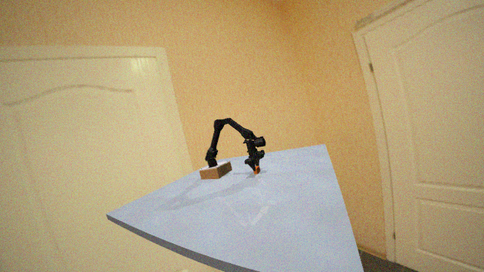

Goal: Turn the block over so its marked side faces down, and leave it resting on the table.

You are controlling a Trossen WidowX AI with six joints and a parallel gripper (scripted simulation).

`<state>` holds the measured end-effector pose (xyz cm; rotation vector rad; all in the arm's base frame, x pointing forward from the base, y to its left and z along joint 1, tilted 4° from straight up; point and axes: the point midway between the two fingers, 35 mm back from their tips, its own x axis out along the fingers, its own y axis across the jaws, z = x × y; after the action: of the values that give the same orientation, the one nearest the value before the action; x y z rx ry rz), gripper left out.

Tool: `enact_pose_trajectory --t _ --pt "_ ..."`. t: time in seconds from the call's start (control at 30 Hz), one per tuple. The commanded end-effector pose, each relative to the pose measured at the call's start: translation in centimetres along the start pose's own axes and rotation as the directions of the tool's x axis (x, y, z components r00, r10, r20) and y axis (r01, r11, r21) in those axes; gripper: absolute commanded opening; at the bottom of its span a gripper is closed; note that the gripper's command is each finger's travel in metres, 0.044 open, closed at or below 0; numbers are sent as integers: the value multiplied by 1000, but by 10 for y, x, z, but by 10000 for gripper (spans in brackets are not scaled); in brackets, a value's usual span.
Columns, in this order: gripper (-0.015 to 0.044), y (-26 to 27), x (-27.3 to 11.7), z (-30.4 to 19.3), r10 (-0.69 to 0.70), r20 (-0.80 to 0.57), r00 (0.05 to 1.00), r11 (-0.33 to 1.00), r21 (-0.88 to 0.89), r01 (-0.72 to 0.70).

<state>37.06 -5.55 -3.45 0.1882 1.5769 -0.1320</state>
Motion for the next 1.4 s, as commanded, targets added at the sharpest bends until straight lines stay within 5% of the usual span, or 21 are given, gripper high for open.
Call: enact_pose_trajectory --t 0.0,0.23,0.43,0.7,1.37 --pt "189 0 1 0 1 -1 1000 1000 0 -1" --pt "142 0 1 0 1 -1 1000 1000 0 -1" --pt "0 0 -28 0 1 -1 1000 1000 0 -1" --pt "0 0 -28 0 1 9 1000 1000 0 -1" --pt "0 0 -12 4 -2 303 953 1000 -1 3"
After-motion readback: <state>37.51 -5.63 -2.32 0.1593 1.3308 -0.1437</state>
